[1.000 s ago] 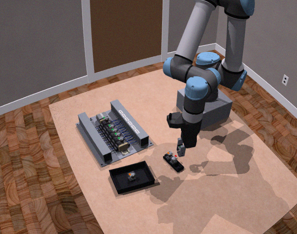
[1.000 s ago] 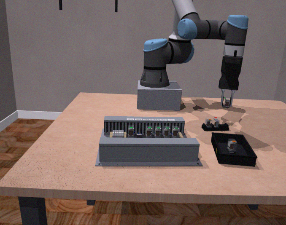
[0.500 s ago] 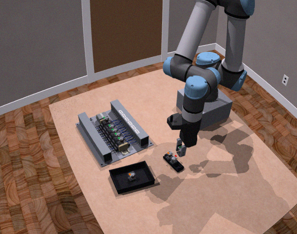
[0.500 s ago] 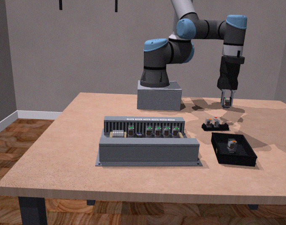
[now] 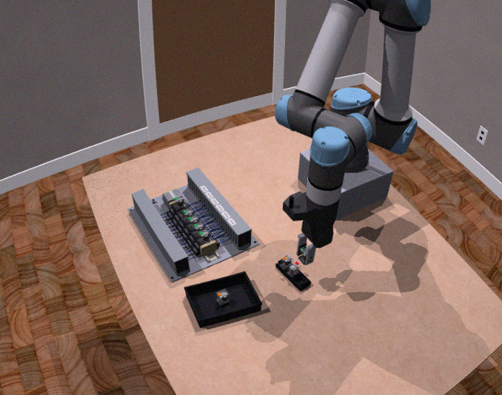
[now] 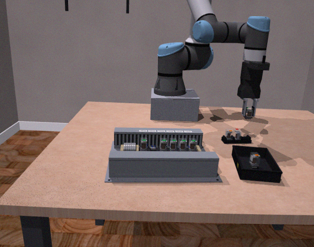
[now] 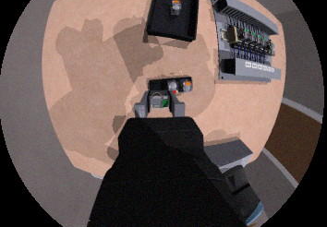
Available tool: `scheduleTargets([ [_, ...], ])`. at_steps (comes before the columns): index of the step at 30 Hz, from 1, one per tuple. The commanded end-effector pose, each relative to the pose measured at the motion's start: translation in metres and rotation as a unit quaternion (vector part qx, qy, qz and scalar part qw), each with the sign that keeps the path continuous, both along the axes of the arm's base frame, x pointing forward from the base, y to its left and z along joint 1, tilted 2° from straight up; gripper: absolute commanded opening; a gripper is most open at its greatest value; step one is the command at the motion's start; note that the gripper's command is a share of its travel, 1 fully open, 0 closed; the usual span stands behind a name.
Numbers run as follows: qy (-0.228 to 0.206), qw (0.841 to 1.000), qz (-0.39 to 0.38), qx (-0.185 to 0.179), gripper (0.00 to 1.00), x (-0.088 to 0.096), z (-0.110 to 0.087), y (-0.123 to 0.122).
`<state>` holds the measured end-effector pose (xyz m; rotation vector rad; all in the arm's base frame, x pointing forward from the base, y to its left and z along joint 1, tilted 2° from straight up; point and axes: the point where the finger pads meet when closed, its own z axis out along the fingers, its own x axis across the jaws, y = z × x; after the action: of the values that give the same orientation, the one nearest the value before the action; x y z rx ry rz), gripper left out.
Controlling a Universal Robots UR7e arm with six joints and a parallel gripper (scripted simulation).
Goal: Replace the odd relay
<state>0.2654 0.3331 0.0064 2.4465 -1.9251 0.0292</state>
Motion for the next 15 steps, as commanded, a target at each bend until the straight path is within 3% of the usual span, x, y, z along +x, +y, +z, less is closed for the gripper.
scheduleTargets([
  [1,0.001,1.000,0.029,0.001,0.00,0.0004,0.0004,0.0002],
  [11,0.001,1.000,0.029,0.001,0.00,0.0004,0.0004,0.0002],
  [15,0.004,0.993,0.119,0.001,0.00,0.0003,0.0004,0.0002],
])
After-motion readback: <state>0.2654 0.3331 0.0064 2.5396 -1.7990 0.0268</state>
